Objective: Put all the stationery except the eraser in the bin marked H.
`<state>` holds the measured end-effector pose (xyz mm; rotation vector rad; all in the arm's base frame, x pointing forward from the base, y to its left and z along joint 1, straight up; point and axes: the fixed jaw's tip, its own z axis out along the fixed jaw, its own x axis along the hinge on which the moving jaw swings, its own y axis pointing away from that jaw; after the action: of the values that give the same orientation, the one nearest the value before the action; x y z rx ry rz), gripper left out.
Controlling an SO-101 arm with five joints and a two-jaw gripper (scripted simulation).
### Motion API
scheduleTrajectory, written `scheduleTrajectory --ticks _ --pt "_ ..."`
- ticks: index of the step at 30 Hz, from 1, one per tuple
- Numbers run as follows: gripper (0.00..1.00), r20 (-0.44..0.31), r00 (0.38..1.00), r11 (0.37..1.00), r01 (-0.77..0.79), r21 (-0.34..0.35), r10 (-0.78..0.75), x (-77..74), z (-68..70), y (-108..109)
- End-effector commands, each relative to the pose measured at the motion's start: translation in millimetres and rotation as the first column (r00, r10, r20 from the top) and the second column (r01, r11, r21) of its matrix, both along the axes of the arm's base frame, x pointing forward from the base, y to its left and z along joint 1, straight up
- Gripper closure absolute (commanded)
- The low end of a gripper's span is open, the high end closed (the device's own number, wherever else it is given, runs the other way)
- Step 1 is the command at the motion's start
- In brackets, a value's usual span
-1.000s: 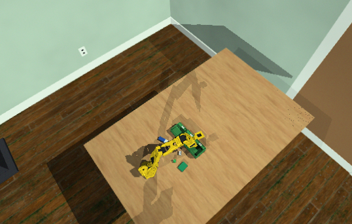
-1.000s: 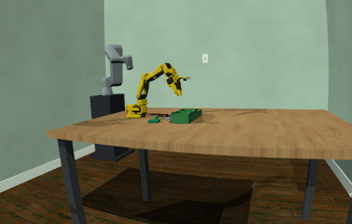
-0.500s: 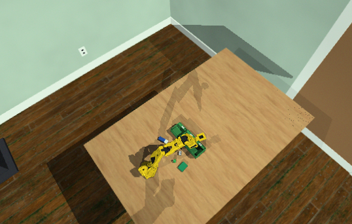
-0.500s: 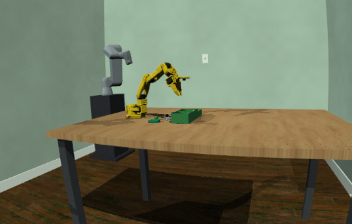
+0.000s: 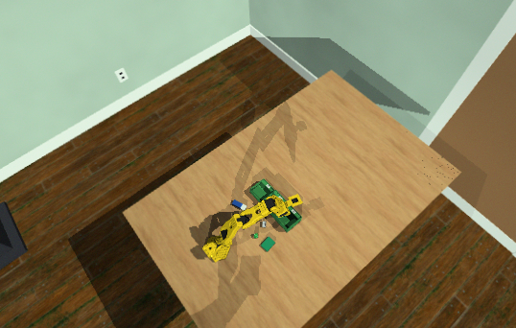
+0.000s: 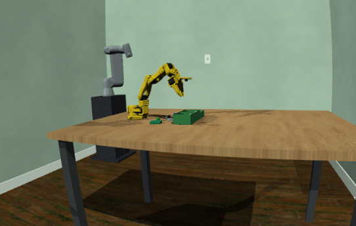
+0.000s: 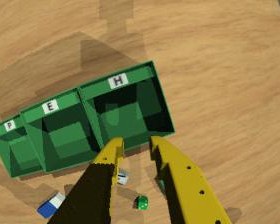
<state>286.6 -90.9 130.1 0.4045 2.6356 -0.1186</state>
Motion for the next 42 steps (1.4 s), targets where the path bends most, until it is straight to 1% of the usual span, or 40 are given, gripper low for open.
scheduleTrajectory --ticks 1,4,5,29,32,35,37,42 --pt "0.93 0.044 0.999 1.000 0.013 -0.011 -0.013 0.5 11.3 -2.7" --pt "0.93 0.044 0.999 1.000 0.013 -0.011 -0.013 0.5 11.3 -2.7" --pt "0.93 0.111 0.994 0.999 0.028 -0.030 -0.024 4.3 23.5 -6.7" --pt "0.93 0.108 0.994 0.999 0.028 -0.029 -0.025 4.1 23.0 -6.7" --pt "0.93 0.082 0.996 0.999 0.027 -0.021 -0.025 2.0 18.5 -5.9" --pt "0.93 0.082 0.996 0.999 0.027 -0.021 -0.025 4.8 12.9 -6.9" --pt "0.93 0.082 0.996 0.999 0.027 -0.021 -0.025 4.8 12.9 -6.9" --pt "0.93 0.081 0.996 0.999 0.027 -0.020 -0.025 8.2 -3.9 -8.2"
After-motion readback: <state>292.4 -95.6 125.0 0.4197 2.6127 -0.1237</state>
